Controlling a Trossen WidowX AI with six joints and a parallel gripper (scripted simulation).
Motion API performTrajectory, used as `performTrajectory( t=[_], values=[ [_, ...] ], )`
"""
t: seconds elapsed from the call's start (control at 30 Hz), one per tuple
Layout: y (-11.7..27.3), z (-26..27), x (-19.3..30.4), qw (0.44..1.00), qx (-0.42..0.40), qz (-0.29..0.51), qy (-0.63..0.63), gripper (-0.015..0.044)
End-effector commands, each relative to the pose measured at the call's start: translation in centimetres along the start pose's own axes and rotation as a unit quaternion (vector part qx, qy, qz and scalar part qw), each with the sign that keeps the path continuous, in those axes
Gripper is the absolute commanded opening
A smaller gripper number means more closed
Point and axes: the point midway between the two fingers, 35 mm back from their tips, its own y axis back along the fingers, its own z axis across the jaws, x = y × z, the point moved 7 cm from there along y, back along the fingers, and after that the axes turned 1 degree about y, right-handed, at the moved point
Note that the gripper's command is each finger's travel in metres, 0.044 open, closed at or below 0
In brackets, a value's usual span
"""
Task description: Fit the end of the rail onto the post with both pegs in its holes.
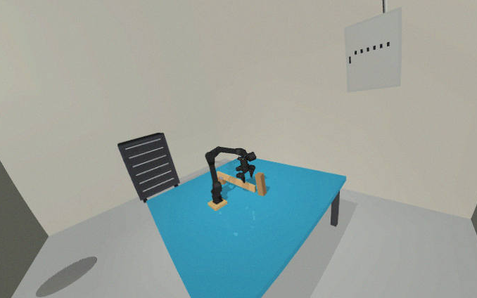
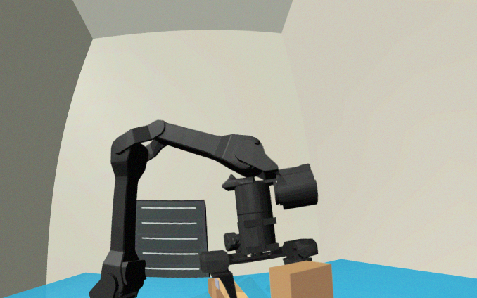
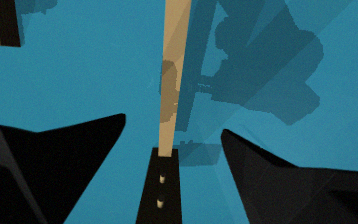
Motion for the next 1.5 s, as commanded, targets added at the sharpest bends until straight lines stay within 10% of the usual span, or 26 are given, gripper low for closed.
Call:
performTrajectory(
  t=[0.0,1.47],
  values=[
    [-0.6,0.2,-0.1,0.999,-0.018,-0.002,0.029,0.044],
    [-7.1,0.6,-0.1,0.999,-0.018,-0.002,0.029,0.044]
  ],
)
